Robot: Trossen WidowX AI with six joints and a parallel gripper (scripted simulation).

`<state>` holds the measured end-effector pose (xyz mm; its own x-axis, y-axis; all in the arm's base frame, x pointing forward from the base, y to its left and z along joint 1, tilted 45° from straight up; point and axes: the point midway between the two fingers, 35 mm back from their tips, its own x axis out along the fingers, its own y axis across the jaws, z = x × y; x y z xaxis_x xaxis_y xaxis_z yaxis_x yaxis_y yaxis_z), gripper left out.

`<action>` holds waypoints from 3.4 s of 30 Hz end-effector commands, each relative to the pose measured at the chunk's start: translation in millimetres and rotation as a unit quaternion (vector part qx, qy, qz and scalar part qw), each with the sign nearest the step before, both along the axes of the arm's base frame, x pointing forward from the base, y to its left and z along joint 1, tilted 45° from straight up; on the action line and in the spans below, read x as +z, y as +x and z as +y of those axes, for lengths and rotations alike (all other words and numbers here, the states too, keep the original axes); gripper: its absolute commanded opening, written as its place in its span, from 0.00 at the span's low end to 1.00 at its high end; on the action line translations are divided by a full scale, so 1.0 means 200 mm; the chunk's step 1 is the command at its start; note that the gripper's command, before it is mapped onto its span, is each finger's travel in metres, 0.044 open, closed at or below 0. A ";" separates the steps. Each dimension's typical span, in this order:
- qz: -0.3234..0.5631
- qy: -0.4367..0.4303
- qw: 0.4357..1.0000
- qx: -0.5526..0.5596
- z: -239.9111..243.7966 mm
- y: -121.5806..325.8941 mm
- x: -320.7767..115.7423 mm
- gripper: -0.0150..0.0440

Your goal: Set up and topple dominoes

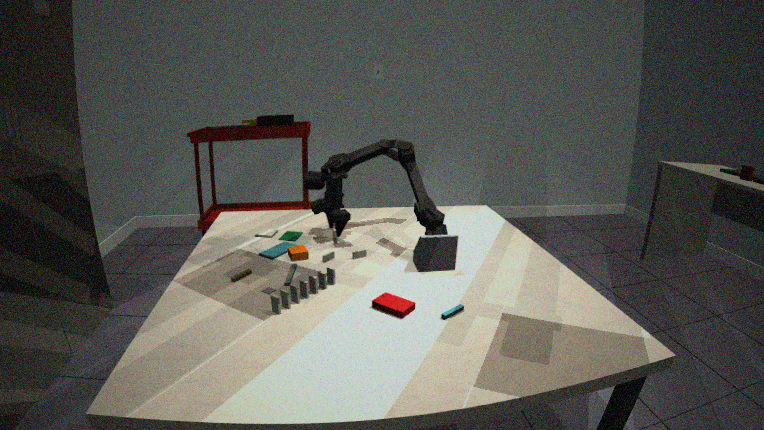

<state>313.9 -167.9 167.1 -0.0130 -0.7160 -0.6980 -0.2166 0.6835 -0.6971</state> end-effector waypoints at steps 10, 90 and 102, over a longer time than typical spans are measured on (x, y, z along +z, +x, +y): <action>0.003 0.000 1.000 0.002 -0.05 -0.01 -0.06 0.91; 0.188 0.014 0.964 0.187 1.25 0.09 -0.90 0.44; 0.188 0.011 0.964 0.186 1.04 0.05 -1.08 0.44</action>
<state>328.3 51.2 -42.0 -0.0114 -0.6985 -0.7156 -0.6786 0.5310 -0.5075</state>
